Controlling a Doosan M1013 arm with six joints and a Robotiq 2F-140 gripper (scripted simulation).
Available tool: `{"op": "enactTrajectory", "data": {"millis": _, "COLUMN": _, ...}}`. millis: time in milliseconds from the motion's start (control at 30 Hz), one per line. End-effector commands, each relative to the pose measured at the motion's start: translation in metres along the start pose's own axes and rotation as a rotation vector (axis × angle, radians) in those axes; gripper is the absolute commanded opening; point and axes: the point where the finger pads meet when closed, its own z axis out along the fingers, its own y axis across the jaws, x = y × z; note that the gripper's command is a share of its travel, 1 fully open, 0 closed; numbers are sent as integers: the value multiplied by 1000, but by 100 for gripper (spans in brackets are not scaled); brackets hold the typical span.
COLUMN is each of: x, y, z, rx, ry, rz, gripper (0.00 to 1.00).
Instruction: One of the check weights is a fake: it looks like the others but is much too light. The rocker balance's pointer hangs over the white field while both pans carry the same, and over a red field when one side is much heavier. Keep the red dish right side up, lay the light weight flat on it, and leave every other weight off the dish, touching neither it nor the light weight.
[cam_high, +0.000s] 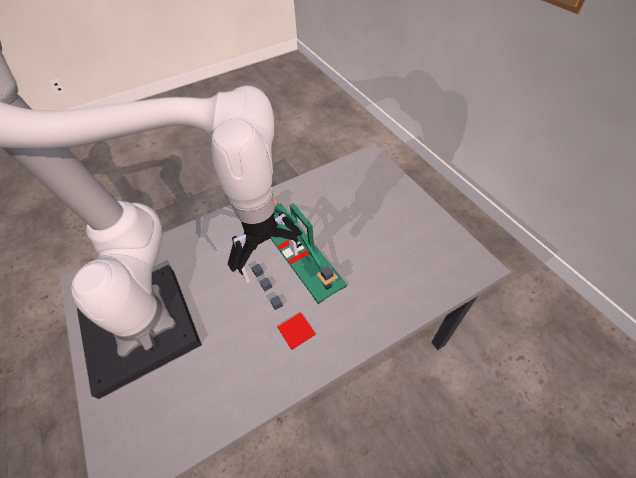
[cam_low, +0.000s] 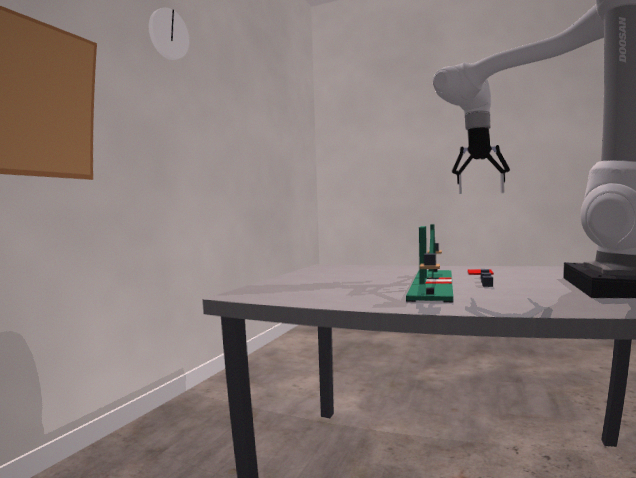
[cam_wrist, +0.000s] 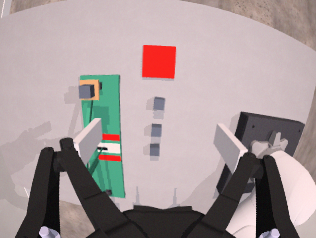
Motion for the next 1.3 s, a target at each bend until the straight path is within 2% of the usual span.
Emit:
{"op": "enactTrajectory", "data": {"millis": 0, "x": 8, "y": 0, "z": 0, "rx": 0, "ry": 0, "rz": 0, "gripper": 100}}
{"op": "enactTrajectory", "data": {"millis": 233, "x": 11, "y": 0, "z": 0, "rx": 0, "ry": 0, "rz": 0, "gripper": 100}}
{"op": "enactTrajectory", "data": {"millis": 300, "x": 12, "y": -8, "z": 3, "rx": 0, "ry": 0, "rz": 0, "gripper": 100}}
{"op": "enactTrajectory", "data": {"millis": 333, "x": 14, "y": -22, "z": 9, "rx": 0, "ry": 0, "rz": 0, "gripper": 100}}
{"op": "enactTrajectory", "data": {"millis": 400, "x": 17, "y": -71, "z": 31, "rx": 0, "ry": -1, "rz": 0, "gripper": 100}}
{"op": "enactTrajectory", "data": {"millis": 467, "x": 17, "y": -71, "z": 31, "rx": 0, "ry": -1, "rz": 0, "gripper": 100}}
{"op": "enactTrajectory", "data": {"millis": 500, "x": 17, "y": -100, "z": 46, "rx": 0, "ry": -1, "rz": 0, "gripper": 100}}
{"op": "enactTrajectory", "data": {"millis": 533, "x": 17, "y": -100, "z": 46, "rx": 0, "ry": -1, "rz": 0, "gripper": 100}}
{"op": "enactTrajectory", "data": {"millis": 567, "x": 16, "y": -127, "z": 62, "rx": 0, "ry": -1, "rz": 0, "gripper": 100}}
{"op": "enactTrajectory", "data": {"millis": 700, "x": 16, "y": -127, "z": 62, "rx": 0, "ry": -1, "rz": 0, "gripper": 100}}
{"op": "enactTrajectory", "data": {"millis": 767, "x": 12, "y": -163, "z": 84, "rx": 0, "ry": 0, "rz": 0, "gripper": 100}}
{"op": "enactTrajectory", "data": {"millis": 833, "x": 11, "y": -170, "z": 90, "rx": 0, "ry": 0, "rz": 0, "gripper": 100}}
{"op": "enactTrajectory", "data": {"millis": 867, "x": 11, "y": -170, "z": 90, "rx": 0, "ry": 0, "rz": 0, "gripper": 35}}
{"op": "enactTrajectory", "data": {"millis": 1267, "x": 11, "y": -170, "z": 90, "rx": 0, "ry": 0, "rz": 0, "gripper": 35}}
